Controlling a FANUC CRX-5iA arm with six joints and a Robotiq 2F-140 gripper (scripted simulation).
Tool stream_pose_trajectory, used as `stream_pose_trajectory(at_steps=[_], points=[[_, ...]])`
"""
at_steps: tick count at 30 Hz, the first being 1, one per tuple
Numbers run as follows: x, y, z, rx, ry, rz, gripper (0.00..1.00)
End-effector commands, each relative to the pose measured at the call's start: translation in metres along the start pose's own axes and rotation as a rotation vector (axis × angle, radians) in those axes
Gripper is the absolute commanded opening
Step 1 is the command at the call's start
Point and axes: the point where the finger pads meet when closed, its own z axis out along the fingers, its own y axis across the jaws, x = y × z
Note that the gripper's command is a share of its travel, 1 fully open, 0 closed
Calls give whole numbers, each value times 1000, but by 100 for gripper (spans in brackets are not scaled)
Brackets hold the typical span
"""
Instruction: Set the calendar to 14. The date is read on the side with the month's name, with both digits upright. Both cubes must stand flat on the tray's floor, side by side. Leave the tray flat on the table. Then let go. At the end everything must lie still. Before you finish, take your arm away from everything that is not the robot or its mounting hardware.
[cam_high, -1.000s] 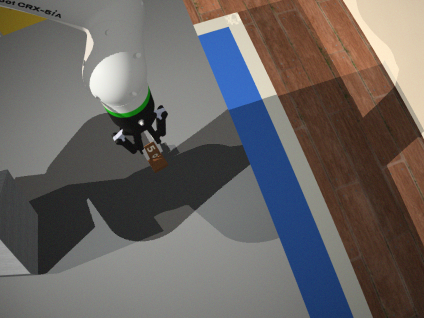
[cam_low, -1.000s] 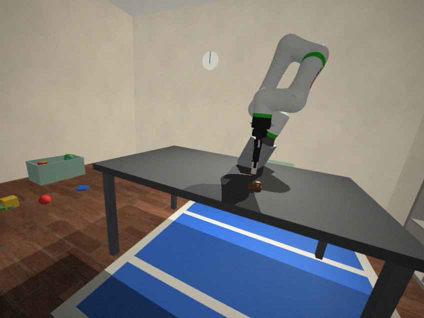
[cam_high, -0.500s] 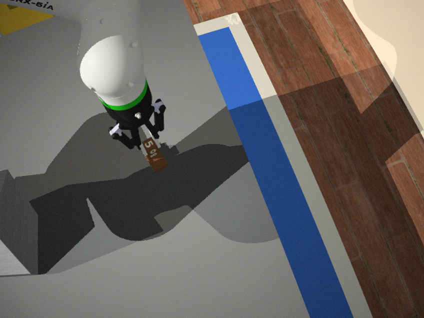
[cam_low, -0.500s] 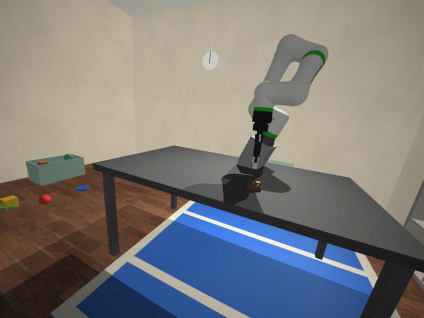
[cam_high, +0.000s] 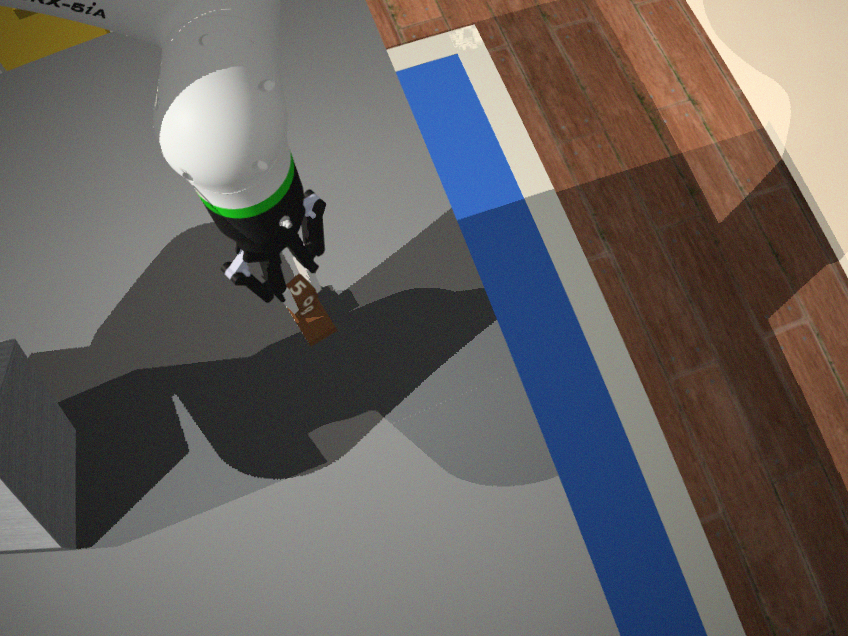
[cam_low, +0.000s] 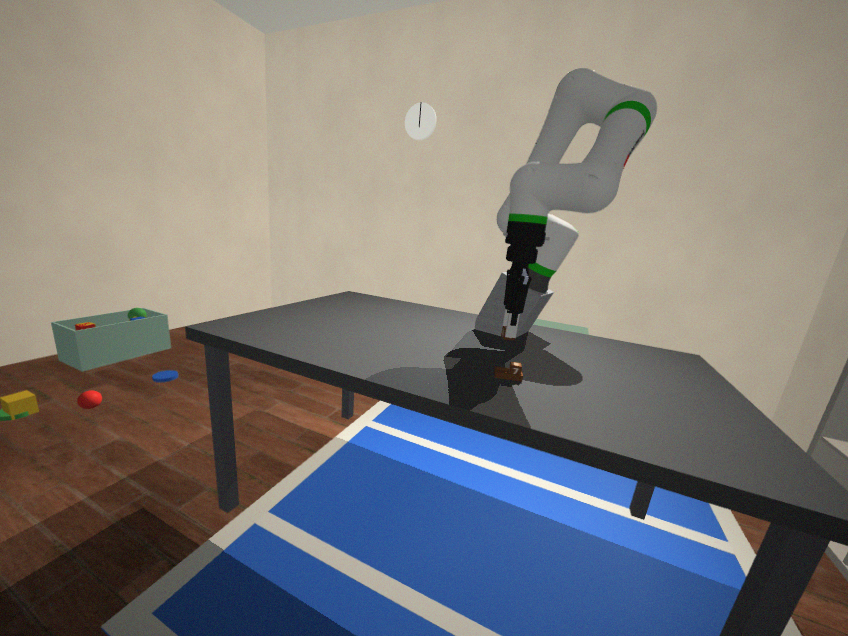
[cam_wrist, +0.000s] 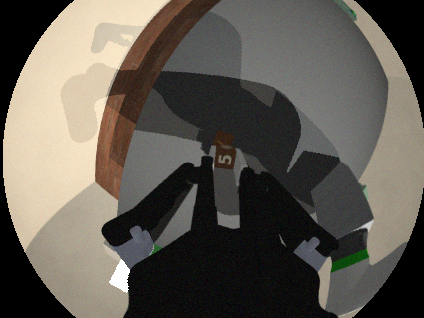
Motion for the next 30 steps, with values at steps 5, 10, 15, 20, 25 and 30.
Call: stream_pose_trajectory(at_steps=[5, 10, 15, 20, 25, 30], points=[[0, 0, 0, 6, -6, -276, 16], [0, 0, 0, 6, -5, -446, 16], [0, 0, 0, 7, -4, -627, 16], [0, 0, 0, 7, -4, -738, 16], [0, 0, 0, 7, -3, -935, 16], [0, 0, 0, 8, -3, -1141, 16]])
